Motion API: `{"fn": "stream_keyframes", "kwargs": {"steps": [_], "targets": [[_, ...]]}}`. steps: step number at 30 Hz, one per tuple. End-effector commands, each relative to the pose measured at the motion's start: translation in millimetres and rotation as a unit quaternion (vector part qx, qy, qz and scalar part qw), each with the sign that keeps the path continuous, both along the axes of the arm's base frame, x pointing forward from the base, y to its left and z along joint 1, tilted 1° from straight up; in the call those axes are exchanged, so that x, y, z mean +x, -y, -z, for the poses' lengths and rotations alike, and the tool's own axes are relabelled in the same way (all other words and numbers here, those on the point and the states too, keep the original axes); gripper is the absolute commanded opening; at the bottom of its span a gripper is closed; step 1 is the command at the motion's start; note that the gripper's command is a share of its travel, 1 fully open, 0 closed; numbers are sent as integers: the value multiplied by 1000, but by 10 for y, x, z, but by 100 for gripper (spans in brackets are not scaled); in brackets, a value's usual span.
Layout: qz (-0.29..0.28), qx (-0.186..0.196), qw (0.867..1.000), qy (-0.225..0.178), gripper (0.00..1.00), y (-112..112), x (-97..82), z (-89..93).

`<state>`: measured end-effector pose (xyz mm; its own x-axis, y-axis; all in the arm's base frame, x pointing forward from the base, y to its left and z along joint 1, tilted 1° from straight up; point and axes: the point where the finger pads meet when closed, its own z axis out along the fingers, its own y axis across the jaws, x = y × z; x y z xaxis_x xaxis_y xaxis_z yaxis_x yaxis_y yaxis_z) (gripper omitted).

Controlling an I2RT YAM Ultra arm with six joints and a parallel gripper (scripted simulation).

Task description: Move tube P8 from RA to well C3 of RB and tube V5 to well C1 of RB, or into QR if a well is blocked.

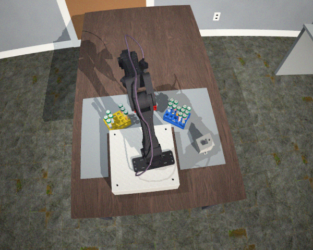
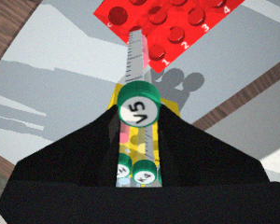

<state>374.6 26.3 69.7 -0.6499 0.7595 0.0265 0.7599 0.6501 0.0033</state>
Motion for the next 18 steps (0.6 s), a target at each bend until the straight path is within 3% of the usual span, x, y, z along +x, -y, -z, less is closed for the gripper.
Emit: {"fn": "stream_keyframes", "kwargs": {"steps": [1,4,8,18], "targets": [[0,-4,1000,1,0,-5,28,58],[0,-3,1000,13,0,-4,62,-17],[1,-4,1000,-6,0,12,-8,118],[1,-4,1000,1,0,37,36,132]]}}
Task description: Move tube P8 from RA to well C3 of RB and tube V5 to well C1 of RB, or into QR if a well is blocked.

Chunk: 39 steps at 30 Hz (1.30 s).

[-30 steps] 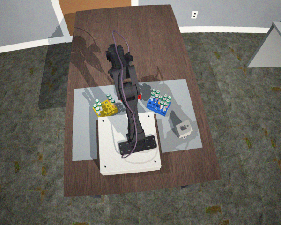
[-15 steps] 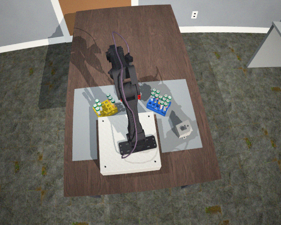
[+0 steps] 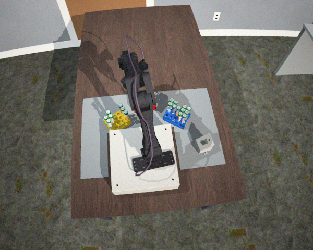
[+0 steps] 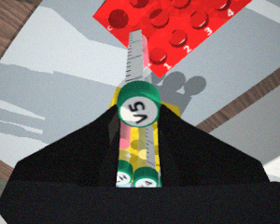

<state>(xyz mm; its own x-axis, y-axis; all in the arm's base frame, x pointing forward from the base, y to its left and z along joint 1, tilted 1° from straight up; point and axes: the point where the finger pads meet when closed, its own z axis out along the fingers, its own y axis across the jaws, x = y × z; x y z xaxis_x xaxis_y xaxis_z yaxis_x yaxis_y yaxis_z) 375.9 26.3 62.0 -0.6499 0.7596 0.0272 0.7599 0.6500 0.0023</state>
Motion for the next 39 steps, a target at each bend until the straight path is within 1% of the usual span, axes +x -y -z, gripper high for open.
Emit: {"fn": "stream_keyframes", "kwargs": {"steps": [1,4,7,9,11,13,15,19,20,25,28,30,31,32,34,39], "targets": [[1,-4,1000,1,0,38,23,55],[1,-4,1000,-1,0,44,-7,70],[2,-4,1000,2,0,49,35,78],[2,-4,1000,-6,0,57,-11,126],[3,-4,1000,-6,0,61,-11,135],[3,-4,1000,4,0,60,47,100],[1,-4,1000,-2,0,52,4,134],[1,-4,1000,1,0,43,9,119],[1,-3,1000,17,0,38,111,51],[1,-4,1000,-6,0,42,-9,196],[1,-4,1000,2,0,38,40,172],[1,-4,1000,-2,0,39,-1,200],[1,-4,1000,1,0,38,6,185],[1,-4,1000,7,0,34,50,163],[0,-4,1000,-2,0,36,5,218],[0,-4,1000,-3,0,33,7,243]]}}
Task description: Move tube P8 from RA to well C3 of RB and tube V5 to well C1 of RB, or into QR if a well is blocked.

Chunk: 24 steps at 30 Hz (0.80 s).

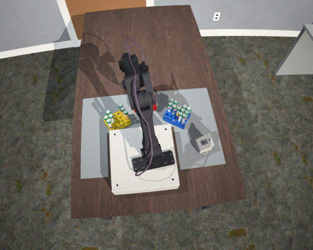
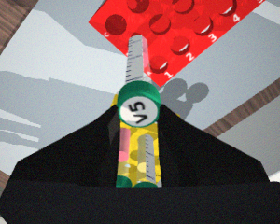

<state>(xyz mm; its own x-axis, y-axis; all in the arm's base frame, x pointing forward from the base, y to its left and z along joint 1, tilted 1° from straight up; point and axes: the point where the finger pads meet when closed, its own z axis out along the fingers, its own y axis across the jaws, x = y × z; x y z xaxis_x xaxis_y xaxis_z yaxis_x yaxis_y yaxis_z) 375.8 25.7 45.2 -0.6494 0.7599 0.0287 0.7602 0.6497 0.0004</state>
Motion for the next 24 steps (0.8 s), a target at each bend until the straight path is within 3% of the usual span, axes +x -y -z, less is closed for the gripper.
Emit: {"fn": "stream_keyframes", "kwargs": {"steps": [1,14,15,17,24], "targets": [[0,-4,1000,6,0,22,55,43],[0,-4,1000,-3,0,12,-4,142],[0,-3,1000,17,0,4,124,49],[0,-3,1000,17,0,1,127,59],[-1,-4,1000,-4,0,-3,-12,197]]}}
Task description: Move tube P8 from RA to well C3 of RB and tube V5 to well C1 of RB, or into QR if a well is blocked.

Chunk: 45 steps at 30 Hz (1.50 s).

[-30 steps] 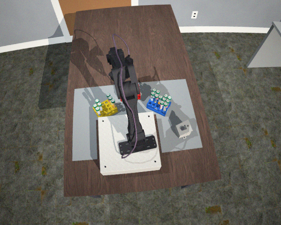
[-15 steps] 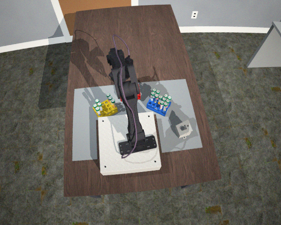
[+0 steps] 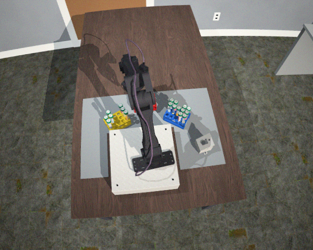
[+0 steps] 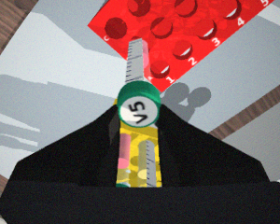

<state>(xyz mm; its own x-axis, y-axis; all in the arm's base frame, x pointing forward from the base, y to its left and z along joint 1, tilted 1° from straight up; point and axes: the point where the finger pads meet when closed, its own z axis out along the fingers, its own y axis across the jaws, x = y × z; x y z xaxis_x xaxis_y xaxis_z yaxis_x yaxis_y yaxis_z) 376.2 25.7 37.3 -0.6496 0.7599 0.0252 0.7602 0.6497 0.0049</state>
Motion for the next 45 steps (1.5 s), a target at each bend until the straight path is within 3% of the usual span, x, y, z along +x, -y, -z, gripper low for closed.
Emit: {"fn": "stream_keyframes", "kwargs": {"steps": [1,7,8,25,38,45], "targets": [[-1,-4,1000,-2,0,-6,19,97],[-1,-4,1000,-4,0,-11,-7,121],[-1,-2,1000,23,0,-21,135,-25],[0,-3,1000,14,0,-20,125,62],[0,-4,1000,-7,0,-11,-19,181],[0,-1,1000,6,0,-8,36,67]]}}
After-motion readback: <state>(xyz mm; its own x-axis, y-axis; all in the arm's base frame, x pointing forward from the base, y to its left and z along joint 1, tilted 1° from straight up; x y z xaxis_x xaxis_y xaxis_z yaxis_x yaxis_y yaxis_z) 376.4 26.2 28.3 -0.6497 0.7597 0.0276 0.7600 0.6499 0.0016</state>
